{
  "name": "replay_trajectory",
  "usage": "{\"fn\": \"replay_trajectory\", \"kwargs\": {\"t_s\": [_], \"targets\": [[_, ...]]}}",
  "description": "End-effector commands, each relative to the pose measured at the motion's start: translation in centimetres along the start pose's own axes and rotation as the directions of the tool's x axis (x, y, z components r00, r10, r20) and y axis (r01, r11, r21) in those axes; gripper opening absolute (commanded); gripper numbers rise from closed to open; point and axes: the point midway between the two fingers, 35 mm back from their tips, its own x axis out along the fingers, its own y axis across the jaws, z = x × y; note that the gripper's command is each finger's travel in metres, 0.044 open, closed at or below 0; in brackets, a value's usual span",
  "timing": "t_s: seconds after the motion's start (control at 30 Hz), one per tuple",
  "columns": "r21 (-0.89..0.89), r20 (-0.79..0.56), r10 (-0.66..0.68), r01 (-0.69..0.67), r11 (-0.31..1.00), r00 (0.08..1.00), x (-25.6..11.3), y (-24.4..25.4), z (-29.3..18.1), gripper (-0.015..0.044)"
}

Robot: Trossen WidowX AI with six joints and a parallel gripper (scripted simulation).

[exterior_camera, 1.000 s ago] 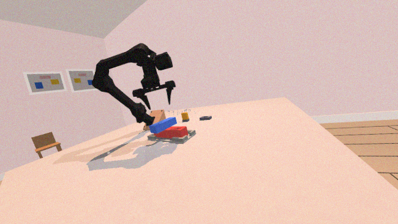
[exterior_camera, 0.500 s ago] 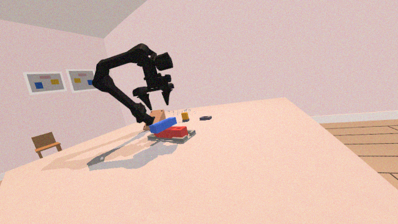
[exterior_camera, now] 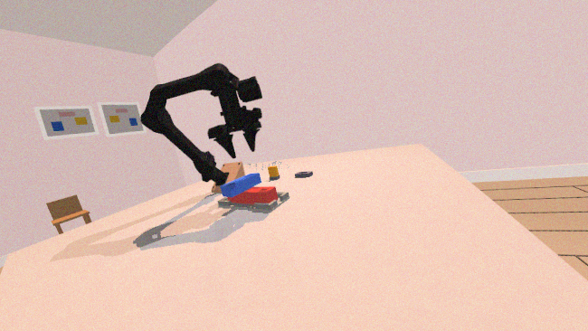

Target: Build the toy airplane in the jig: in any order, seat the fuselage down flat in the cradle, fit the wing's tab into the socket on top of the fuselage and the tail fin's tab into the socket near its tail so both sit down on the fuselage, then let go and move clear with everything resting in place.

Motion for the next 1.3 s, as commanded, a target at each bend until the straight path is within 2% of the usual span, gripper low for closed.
{"fn": "replay_trajectory", "kwargs": {"t_s": [0.0,0.2,0.4,0.63,0.8,1.27], "targets": [[-0.035,-0.011,0.016,-0.016,0.999,1.0,-0.3,7.0,0.0,0.044],[-0.07,-0.018,0.012,-0.013,0.997,1.0,0.1,16.4,-2.6,0.044],[-0.042,-0.033,-0.019,0.017,0.999,0.999,0.8,21.8,-5.8,0.044],[-0.038,-0.034,-0.022,0.021,0.999,0.999,1.1,22.2,-6.1,0.044],[-0.037,-0.033,-0.023,0.022,0.999,0.999,6.2,22.1,-6.3,0.044],[-0.037,-0.033,-0.023,0.022,0.999,0.999,8.0,22.1,-6.4,0.044]]}}
